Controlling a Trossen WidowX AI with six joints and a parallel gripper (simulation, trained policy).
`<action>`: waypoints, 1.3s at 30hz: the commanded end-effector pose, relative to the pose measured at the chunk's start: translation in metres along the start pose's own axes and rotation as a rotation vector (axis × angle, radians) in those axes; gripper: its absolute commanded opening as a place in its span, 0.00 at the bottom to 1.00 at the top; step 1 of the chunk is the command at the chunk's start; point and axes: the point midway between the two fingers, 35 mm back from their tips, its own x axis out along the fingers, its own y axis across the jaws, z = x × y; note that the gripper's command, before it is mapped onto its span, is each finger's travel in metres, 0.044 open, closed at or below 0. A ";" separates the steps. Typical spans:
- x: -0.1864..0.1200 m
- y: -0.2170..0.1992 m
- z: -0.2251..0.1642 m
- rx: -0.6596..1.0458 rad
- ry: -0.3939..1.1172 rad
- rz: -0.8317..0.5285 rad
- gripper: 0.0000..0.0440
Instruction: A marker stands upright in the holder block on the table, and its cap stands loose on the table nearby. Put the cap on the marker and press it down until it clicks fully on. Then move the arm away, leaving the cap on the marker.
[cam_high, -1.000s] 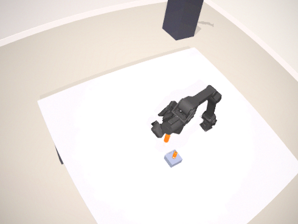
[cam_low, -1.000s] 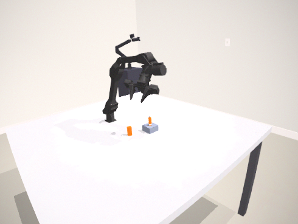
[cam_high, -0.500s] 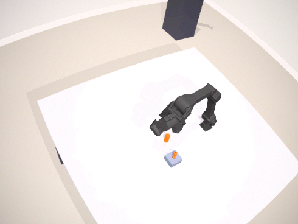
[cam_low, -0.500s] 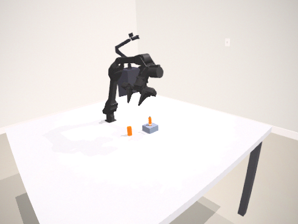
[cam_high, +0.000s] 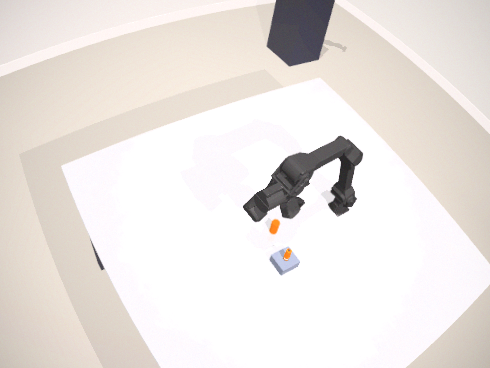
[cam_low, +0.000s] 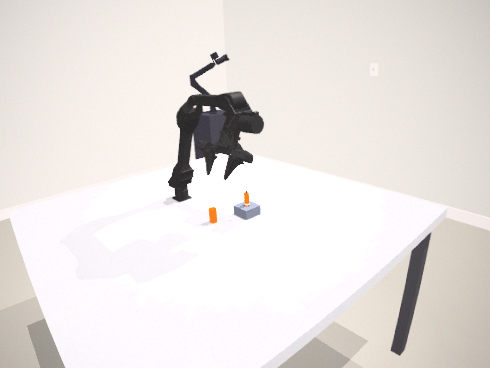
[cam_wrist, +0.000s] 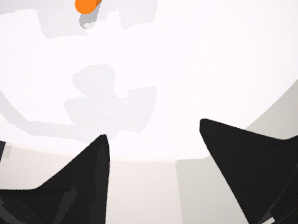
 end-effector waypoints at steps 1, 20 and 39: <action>0.005 0.004 0.003 0.018 -0.030 0.014 0.71; 0.028 0.015 0.018 0.089 -0.185 0.076 0.72; 0.050 0.027 0.039 0.137 -0.355 0.148 0.72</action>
